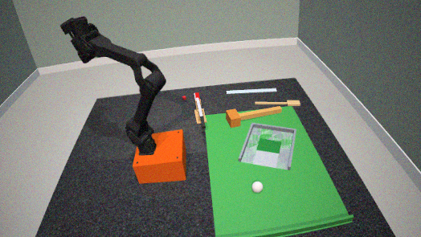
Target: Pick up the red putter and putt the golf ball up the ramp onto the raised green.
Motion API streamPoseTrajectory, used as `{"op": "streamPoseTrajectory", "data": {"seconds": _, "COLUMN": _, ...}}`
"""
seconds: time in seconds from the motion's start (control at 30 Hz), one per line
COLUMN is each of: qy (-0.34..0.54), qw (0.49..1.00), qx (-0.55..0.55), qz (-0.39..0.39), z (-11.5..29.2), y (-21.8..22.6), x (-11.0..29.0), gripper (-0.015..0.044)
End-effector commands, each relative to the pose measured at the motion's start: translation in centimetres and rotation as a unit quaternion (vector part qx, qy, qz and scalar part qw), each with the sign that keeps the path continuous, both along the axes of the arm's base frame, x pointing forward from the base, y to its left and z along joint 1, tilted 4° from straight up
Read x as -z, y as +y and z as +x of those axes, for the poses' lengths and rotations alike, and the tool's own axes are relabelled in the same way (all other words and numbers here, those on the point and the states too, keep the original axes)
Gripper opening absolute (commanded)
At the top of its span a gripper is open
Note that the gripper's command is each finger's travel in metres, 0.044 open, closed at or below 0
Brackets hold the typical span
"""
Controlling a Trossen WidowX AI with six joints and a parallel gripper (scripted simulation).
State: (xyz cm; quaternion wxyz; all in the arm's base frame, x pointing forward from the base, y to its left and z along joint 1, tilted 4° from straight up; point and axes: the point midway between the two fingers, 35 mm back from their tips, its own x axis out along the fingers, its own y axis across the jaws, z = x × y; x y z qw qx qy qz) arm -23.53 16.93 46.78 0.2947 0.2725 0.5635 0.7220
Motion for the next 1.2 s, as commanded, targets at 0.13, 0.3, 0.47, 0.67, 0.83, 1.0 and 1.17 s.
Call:
{"op": "streamPoseTrajectory", "data": {"seconds": 0.13, "qy": -0.066, "qw": 0.996, "qx": 0.057, "qz": 0.016, "z": 1.0, "y": 3.6, "x": 2.1, "gripper": 0.044}}
{"op": "streamPoseTrajectory", "data": {"seconds": 0.3, "qy": -0.181, "qw": 0.977, "qx": 0.109, "qz": 0.032, "z": 2.6, "y": 8.1, "x": 5.4, "gripper": 0.044}}
{"op": "streamPoseTrajectory", "data": {"seconds": 0.47, "qy": -0.321, "qw": 0.934, "qx": 0.159, "qz": 0.02, "z": 6.7, "y": 13.1, "x": 10.3, "gripper": 0.044}}
{"op": "streamPoseTrajectory", "data": {"seconds": 0.67, "qy": -0.458, "qw": 0.871, "qx": 0.18, "qz": -0.019, "z": 12.9, "y": 17.3, "x": 15.8, "gripper": 0.044}}
{"op": "streamPoseTrajectory", "data": {"seconds": 0.83, "qy": -0.568, "qw": 0.805, "qx": 0.156, "qz": -0.071, "z": 19.6, "y": 19.6, "x": 21.3, "gripper": 0.044}}
{"op": "streamPoseTrajectory", "data": {"seconds": 1.0, "qy": -0.643, "qw": 0.748, "qx": 0.106, "qz": -0.126, "z": 26.6, "y": 19.7, "x": 26.7, "gripper": 0.044}}
{"op": "streamPoseTrajectory", "data": {"seconds": 1.17, "qy": -0.689, "qw": 0.703, "qx": 0.026, "qz": -0.171, "z": 33.1, "y": 17.8, "x": 31.9, "gripper": 0.044}}
